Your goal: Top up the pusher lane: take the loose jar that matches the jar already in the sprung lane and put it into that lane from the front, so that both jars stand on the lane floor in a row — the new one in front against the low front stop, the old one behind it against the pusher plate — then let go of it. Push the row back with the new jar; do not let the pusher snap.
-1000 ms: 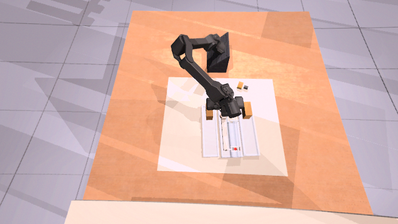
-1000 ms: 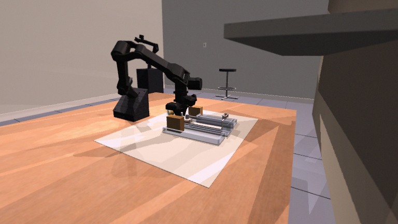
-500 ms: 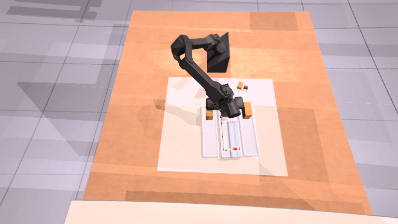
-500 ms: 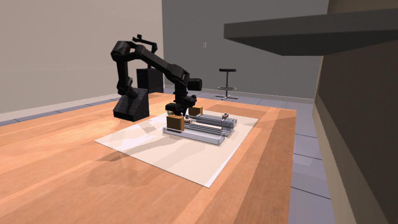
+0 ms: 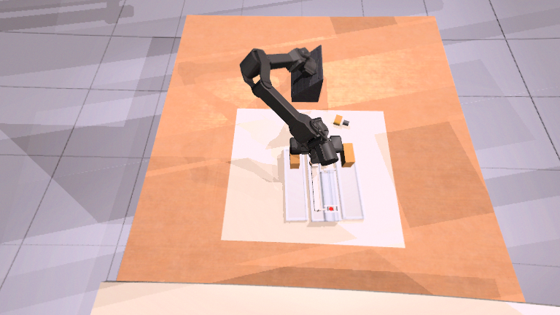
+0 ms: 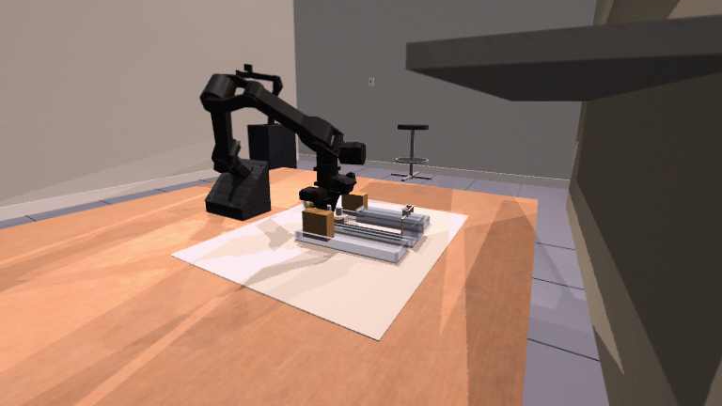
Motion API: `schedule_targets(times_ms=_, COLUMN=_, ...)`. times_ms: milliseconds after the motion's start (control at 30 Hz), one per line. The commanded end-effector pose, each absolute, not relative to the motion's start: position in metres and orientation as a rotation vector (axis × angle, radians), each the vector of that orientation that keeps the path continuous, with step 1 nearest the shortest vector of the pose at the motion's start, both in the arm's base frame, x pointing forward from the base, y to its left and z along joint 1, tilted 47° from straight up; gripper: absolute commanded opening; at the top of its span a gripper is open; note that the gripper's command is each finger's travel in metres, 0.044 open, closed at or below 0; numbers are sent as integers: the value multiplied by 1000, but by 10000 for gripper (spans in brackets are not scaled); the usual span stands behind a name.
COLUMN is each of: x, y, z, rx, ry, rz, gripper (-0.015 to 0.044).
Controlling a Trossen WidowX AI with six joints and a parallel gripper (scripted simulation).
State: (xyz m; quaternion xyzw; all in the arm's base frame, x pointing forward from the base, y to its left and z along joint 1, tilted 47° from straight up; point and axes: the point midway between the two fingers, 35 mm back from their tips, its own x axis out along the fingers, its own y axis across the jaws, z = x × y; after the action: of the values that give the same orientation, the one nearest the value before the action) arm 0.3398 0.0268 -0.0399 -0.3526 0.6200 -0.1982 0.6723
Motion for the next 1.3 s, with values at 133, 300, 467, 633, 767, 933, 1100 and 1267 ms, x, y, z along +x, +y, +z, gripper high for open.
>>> schedule_targets(times_ms=133, x=341, y=25, z=-39, rx=-795, ry=1384, rz=-454, gripper=0)
schedule_targets(times_ms=300, x=340, y=25, z=-39, rx=-795, ry=1384, rz=-454, gripper=0)
schedule_targets(times_ms=467, x=339, y=25, z=-39, rx=-795, ry=1384, rz=-454, gripper=0)
schedule_targets(times_ms=633, x=338, y=25, z=-39, rx=-796, ry=1384, rz=-454, gripper=0)
schedule_targets(times_ms=767, x=338, y=25, z=-39, rx=-796, ry=1384, rz=-454, gripper=0)
schedule_targets(times_ms=933, x=337, y=25, z=-39, rx=-796, ry=1385, rz=-454, gripper=0)
schedule_targets(times_ms=1100, x=334, y=25, z=-40, rx=-796, ry=1385, rz=-453, gripper=0)
schedule_targets(times_ms=1267, x=333, y=25, z=-40, rx=-796, ry=1385, rz=-453, gripper=0)
